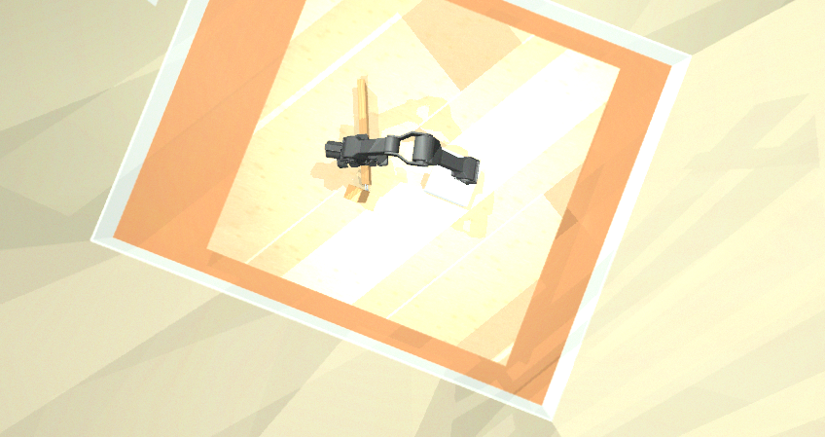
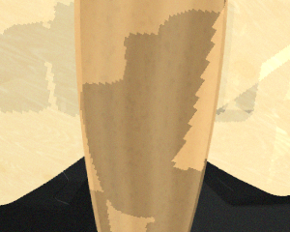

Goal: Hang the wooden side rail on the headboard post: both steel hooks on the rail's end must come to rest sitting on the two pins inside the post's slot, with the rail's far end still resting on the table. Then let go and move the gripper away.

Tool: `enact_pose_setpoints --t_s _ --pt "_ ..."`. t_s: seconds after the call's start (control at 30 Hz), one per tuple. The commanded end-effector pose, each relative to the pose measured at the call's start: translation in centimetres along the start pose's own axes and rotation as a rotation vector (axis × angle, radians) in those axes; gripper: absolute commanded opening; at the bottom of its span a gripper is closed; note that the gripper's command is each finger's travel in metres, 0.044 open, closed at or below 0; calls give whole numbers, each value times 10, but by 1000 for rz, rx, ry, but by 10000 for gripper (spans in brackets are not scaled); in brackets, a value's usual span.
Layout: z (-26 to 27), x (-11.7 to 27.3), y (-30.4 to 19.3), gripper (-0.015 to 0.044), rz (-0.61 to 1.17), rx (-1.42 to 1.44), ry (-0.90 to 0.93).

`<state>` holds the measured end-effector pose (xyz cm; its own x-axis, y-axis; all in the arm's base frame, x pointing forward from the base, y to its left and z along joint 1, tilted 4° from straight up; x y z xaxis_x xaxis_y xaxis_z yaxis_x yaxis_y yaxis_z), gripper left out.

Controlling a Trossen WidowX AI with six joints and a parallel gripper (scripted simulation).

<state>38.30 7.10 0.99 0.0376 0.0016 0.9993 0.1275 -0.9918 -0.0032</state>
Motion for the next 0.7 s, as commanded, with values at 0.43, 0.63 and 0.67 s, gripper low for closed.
enact_pose_setpoints --t_s 0.43,0.63,0.67 --pt "-1 0 2 0 -4 -104 -3" --pt "-2 0 4 0 -4 -156 -3" --pt "-2 0 4 0 -4 -165 -3"
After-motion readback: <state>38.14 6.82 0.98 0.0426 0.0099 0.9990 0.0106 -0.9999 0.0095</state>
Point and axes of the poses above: the point midway between the two fingers, 35 mm back from their tips, its own x axis back along the fingers, its own z axis across the jaws, y = z × x, the point moved 6 cm from there along x, back along the fingers, and after that the axes turned 14 degrees about -x, right-handed, at the moved point
